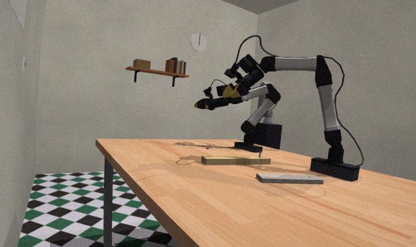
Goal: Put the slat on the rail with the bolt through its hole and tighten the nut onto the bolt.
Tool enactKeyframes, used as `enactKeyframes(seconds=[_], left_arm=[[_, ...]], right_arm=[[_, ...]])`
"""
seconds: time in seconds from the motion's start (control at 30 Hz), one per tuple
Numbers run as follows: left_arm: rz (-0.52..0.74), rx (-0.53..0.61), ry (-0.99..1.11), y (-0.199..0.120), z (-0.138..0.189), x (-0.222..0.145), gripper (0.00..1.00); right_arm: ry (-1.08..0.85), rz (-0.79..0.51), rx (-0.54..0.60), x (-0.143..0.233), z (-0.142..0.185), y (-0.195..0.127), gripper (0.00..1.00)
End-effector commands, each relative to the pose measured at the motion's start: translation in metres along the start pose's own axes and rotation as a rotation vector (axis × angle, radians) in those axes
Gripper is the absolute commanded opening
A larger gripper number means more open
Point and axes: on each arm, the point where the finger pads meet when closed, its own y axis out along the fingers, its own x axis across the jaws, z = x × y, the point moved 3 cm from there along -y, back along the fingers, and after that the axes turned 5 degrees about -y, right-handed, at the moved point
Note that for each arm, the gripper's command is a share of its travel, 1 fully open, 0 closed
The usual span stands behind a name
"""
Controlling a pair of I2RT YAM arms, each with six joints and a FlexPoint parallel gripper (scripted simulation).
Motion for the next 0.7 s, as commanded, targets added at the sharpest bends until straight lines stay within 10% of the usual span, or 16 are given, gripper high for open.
enactKeyframes(seconds=[0.0,0.67], left_arm=[[0.038,-0.058,-0.033,-0.004,-0.022,0.022,1.0],[0.005,-0.266,-0.141,-0.027,-0.077,0.151,1.0]], right_arm=[[-0.014,-0.084,-0.032,0.019,-0.021,-0.002,1.0],[-0.057,-0.382,-0.123,0.089,-0.076,-0.03,1.0]])
